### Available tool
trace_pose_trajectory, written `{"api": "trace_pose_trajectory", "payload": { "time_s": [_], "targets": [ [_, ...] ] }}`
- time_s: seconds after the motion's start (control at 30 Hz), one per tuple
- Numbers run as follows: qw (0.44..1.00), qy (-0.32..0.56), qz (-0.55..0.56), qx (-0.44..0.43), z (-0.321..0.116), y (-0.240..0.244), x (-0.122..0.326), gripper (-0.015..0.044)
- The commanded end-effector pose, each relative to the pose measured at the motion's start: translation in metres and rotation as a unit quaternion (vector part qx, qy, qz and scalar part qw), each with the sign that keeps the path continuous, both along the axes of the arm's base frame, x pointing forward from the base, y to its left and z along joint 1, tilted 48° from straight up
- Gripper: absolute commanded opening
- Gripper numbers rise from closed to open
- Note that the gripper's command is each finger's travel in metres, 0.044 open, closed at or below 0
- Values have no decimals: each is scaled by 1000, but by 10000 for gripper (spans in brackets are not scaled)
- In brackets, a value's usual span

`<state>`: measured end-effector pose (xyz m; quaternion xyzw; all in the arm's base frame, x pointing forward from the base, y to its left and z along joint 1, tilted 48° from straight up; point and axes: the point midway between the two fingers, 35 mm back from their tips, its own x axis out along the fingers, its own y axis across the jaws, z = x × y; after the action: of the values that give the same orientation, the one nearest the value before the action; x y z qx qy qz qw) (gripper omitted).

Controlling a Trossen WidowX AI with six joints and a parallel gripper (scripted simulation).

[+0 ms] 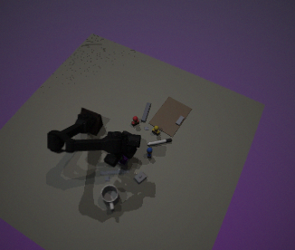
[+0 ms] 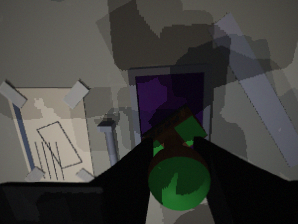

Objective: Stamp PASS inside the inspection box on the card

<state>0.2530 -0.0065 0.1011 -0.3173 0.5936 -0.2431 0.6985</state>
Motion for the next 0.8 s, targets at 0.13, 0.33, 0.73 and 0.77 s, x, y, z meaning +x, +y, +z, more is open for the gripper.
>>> {"api": "trace_pose_trajectory", "payload": {
  "time_s": [0.13,0.33,0.73,0.77],
  "targets": [
    [1000,1,2,-3,-4,-5,0,0],
    [1000,1,2,-3,-4,-5,0,0],
    [1000,-1,0,-3,-6,-7,0,0],
    [1000,-1,0,-3,-6,-7,1,0]
  ]
}}
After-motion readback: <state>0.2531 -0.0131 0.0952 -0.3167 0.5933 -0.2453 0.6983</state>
